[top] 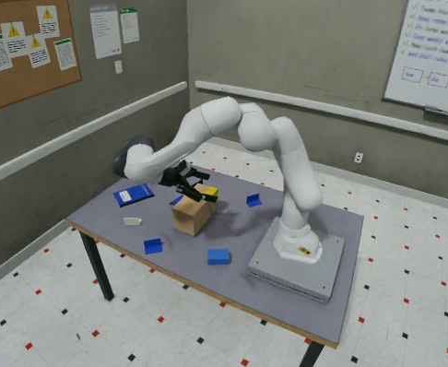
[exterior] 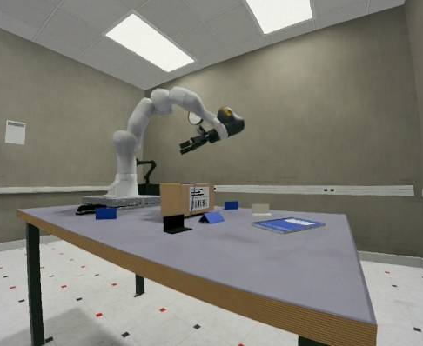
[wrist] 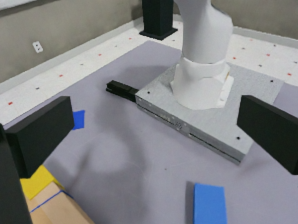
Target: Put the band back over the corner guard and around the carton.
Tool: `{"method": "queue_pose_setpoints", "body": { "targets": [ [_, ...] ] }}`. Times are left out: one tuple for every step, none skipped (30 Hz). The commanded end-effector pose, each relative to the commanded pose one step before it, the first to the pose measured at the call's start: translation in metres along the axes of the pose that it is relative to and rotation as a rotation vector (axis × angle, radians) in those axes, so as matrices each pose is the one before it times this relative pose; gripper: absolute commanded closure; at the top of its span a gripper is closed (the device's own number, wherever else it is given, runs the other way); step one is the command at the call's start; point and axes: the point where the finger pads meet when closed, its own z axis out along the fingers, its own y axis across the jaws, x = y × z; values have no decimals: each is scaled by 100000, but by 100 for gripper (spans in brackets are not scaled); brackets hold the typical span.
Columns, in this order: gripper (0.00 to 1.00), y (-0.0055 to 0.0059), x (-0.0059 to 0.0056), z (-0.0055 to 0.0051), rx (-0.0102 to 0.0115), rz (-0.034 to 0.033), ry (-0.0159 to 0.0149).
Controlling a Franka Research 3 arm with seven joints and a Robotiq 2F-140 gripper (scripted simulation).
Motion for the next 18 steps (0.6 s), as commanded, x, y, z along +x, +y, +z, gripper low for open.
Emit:
{"method": "queue_pose_setpoints", "body": {
  "targets": [
    [0, -78, -62, 33, -127, 172, -454],
    [0, -30, -27, 17, -52, 67, -174],
    [0, -37, -33, 21, -64, 82, -212],
    [0, -44, -40, 25, -76, 99, -254],
    [0, -52, -47, 29, -90, 116, -298],
    [0, -60, -54, 34, -104, 134, -345],
    [0, -69, -61, 39, -119, 154, -393],
    [0, -77, -69, 43, -135, 174, -444],
    [0, 0, 0, 0, 0, 0, 0],
    [0, 0, 0, 0, 0, 0, 0],
    [0, -86, -77, 49, -151, 195, -496],
    [0, -95, -85, 54, -169, 217, -549],
    [0, -104, -93, 59, -186, 240, -604],
    [0, -114, -101, 65, -205, 263, -659],
    [0, -123, -109, 70, -223, 287, -715],
    [0, -132, -117, 76, -243, 312, -772],
    [0, -142, -125, 81, -262, 337, -829],
    [0, -151, -132, 87, -283, 362, -886]
  ]
}}
